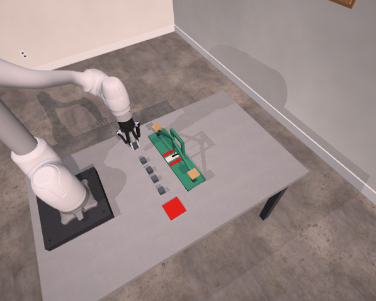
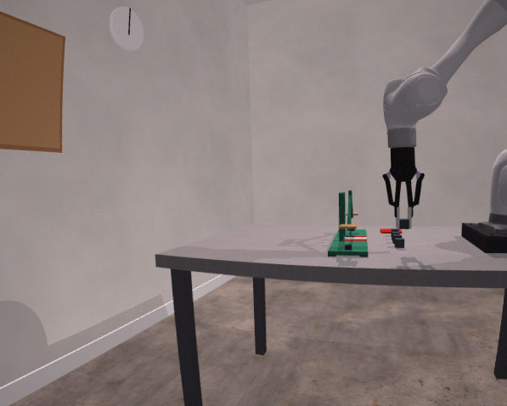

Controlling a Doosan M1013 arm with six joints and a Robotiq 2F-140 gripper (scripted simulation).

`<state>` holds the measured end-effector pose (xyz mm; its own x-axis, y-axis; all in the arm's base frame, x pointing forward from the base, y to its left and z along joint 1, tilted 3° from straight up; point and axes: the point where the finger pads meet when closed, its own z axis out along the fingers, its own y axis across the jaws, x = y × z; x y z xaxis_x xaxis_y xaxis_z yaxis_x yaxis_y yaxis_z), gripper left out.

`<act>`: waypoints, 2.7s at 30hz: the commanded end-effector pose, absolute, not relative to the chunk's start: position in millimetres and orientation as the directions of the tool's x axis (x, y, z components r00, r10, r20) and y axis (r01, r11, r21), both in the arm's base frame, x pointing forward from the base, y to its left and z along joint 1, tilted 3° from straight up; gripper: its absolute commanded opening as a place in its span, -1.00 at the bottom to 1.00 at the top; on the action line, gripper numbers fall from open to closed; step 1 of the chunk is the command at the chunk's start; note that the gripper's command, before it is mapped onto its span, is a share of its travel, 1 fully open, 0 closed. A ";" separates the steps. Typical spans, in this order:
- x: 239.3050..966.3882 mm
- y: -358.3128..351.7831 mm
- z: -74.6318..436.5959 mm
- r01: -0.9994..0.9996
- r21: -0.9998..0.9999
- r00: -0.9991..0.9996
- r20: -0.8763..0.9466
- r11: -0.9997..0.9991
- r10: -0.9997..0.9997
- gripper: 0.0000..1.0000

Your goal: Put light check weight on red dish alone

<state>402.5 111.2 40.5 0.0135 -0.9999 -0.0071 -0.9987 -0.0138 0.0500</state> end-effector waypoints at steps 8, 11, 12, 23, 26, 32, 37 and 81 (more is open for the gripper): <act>408.7 149.5 105.3 -0.999 0.050 -0.018 -0.005 0.018 -1.000 -0.51; 409.3 152.8 111.0 -0.999 0.050 -0.018 -0.005 0.018 -1.000 -0.51; 409.7 155.7 115.9 -0.999 0.050 -0.018 -0.005 0.018 -1.000 -0.51; 478.0 164.9 129.0 -0.999 0.050 -0.018 -0.005 0.018 -1.000 -0.51; 507.5 164.2 127.2 -0.999 0.050 -0.018 -0.005 0.018 -1.000 -0.51; 577.8 159.9 119.0 -0.999 0.050 -0.018 -0.005 0.018 -1.000 -0.51; 579.7 159.7 118.7 -0.999 0.050 -0.018 -0.005 0.018 -1.000 -0.51; 577.4 160.2 54.0 -0.999 0.050 -0.018 -0.005 0.018 -1.000 -0.51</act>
